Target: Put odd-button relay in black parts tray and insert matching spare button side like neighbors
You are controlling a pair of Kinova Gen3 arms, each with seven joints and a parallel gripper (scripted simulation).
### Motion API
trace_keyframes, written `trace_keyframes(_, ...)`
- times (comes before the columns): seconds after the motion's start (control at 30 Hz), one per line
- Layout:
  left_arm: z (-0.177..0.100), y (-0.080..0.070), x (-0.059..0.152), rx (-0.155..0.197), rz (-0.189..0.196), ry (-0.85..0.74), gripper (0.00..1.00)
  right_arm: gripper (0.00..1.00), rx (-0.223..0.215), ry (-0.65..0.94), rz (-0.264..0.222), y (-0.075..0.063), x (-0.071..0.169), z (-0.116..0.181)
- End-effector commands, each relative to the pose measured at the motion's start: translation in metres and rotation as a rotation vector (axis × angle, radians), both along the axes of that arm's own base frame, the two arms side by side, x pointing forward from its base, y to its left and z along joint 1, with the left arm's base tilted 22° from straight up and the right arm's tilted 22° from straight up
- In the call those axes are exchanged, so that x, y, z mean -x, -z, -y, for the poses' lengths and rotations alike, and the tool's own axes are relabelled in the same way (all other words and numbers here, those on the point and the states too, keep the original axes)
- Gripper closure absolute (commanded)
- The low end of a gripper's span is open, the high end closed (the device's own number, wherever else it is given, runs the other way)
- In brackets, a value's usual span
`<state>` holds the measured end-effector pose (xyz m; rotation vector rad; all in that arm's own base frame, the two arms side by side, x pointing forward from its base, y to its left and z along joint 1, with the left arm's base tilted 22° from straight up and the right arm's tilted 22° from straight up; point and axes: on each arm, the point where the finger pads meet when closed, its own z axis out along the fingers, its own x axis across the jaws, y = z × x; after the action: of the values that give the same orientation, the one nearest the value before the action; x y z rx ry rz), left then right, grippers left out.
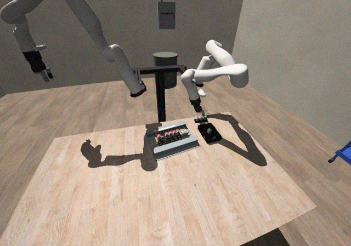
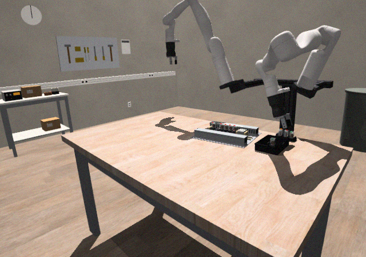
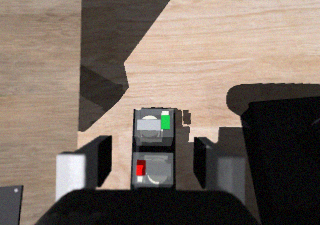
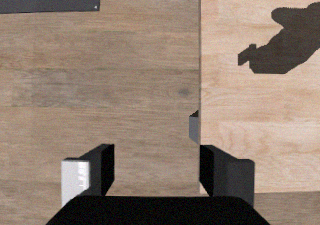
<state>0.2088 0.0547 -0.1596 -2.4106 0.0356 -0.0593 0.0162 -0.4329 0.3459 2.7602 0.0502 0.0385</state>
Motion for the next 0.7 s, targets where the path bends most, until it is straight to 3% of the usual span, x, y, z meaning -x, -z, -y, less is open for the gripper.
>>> trace_keyframes(0.0, -0.004, 0.011, -0.001, 0.000, 0.001, 0.000, 0.00, 0.00, 0.001, 0.000, 0.001, -0.001, 0.000, 0.000)
trace_keyframes(0.1, -0.008, 0.019, -0.001, 0.000, 0.001, 0.000, 0.00, 0.00, 0.001, 0.000, 0.001, -0.001, 0.000, 0.000)
trace_keyframes(0.67, -0.010, 0.025, -0.002, 0.000, 0.001, 0.000, 0.00, 0.00, 0.001, 0.000, 0.001, -0.001, 0.000, 0.000)
